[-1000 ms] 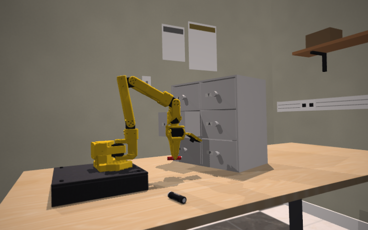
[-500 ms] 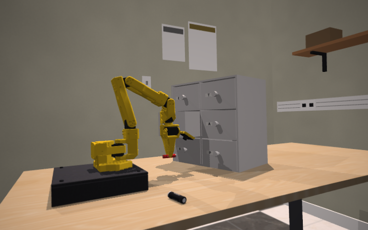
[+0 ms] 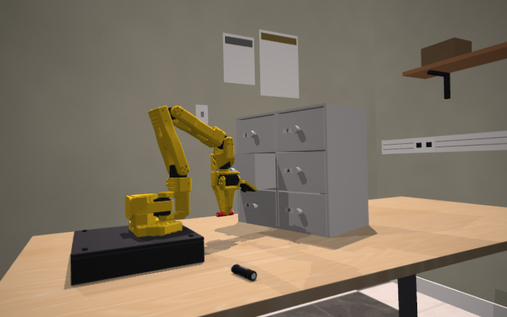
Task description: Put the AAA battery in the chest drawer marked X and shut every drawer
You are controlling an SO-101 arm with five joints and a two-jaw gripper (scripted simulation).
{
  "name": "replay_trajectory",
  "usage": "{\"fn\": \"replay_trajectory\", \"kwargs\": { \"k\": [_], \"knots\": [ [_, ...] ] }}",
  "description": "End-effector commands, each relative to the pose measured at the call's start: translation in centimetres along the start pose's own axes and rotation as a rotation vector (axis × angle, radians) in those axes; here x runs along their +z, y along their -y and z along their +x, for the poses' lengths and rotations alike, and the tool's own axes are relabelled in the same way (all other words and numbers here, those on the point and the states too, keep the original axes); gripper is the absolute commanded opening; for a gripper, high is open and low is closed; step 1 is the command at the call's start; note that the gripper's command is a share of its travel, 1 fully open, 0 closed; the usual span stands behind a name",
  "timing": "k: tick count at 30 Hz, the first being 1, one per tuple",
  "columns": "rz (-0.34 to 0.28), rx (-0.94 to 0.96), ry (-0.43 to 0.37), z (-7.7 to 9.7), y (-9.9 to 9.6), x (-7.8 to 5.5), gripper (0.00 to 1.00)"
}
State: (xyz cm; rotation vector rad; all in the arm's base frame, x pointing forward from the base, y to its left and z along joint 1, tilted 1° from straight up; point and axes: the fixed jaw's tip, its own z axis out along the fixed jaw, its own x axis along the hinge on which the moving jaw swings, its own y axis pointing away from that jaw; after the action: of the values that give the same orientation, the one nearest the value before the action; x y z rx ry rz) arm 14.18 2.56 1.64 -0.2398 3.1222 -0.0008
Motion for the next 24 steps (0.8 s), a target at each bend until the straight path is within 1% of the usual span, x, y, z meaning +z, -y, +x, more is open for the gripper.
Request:
{"fn": "replay_trajectory", "kwargs": {
  "k": [1, 3, 15, 20, 24],
  "knots": [
    [-0.001, -0.025, -0.001, 0.2, -0.5, -0.1, 0.00],
    [-0.001, -0.025, -0.001, 0.2, -0.5, -0.1, 0.00],
    [-0.004, -0.244, 0.001, 0.6, -3.6, -0.1, 0.00],
    [-0.004, -0.244, 0.001, 0.6, -3.6, -0.1, 0.00],
    [-0.012, -0.242, 0.081, 0.4, -3.6, -1.5, 0.00]
  ]
}}
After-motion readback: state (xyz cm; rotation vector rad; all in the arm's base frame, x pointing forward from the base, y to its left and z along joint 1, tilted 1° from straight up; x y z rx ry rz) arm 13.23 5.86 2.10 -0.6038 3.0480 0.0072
